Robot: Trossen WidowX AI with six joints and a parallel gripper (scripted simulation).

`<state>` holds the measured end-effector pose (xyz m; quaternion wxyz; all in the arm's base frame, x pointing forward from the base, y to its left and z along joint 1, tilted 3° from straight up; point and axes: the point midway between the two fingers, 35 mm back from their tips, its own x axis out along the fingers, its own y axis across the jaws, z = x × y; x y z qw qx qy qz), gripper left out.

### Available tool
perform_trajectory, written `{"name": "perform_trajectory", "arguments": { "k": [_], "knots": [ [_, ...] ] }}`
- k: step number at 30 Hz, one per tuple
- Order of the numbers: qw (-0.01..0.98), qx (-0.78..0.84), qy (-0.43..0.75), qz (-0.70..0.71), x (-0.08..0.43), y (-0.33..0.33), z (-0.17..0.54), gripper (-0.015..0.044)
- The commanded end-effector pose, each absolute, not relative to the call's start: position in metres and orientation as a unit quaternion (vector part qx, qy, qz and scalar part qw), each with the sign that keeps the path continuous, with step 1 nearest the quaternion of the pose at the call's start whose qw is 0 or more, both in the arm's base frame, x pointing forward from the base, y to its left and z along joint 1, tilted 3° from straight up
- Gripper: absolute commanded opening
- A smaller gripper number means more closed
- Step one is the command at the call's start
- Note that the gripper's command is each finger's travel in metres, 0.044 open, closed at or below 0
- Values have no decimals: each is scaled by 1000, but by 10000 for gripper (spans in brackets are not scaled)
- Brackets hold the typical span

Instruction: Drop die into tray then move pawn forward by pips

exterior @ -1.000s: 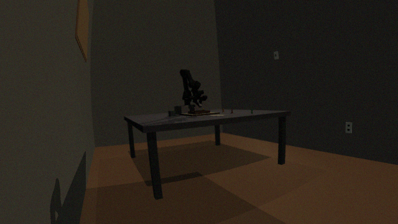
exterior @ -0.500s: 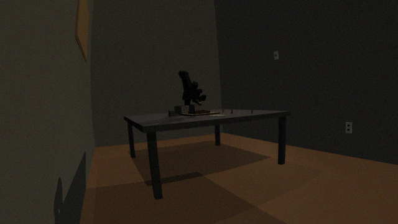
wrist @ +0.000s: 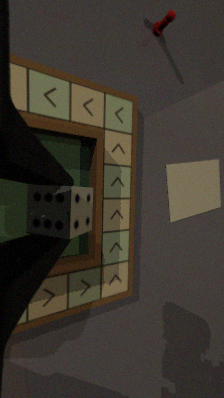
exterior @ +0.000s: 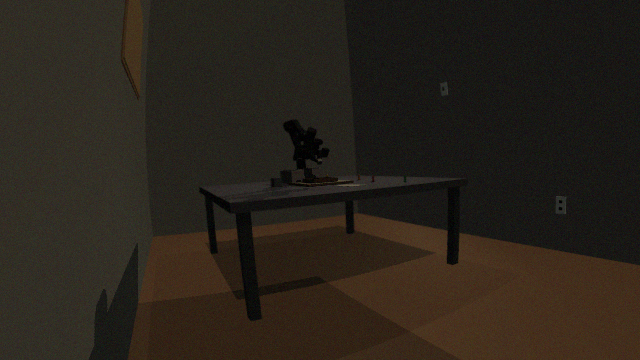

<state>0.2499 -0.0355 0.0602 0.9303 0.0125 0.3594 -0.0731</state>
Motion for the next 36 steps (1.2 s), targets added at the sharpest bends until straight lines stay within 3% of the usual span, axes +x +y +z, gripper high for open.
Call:
{"name": "perform_trajectory", "arguments": {
  "k": [1, 8, 25, 36],
  "knots": [
    [930, 13, 359, -73, 250, -36, 60, 0],
    [930, 13, 359, -73, 250, -36, 60, 0],
    [930, 13, 359, -75, 251, -34, 101, 440],
    [818, 30, 570, -69, 264, -37, 73, 440]
  ]
}}
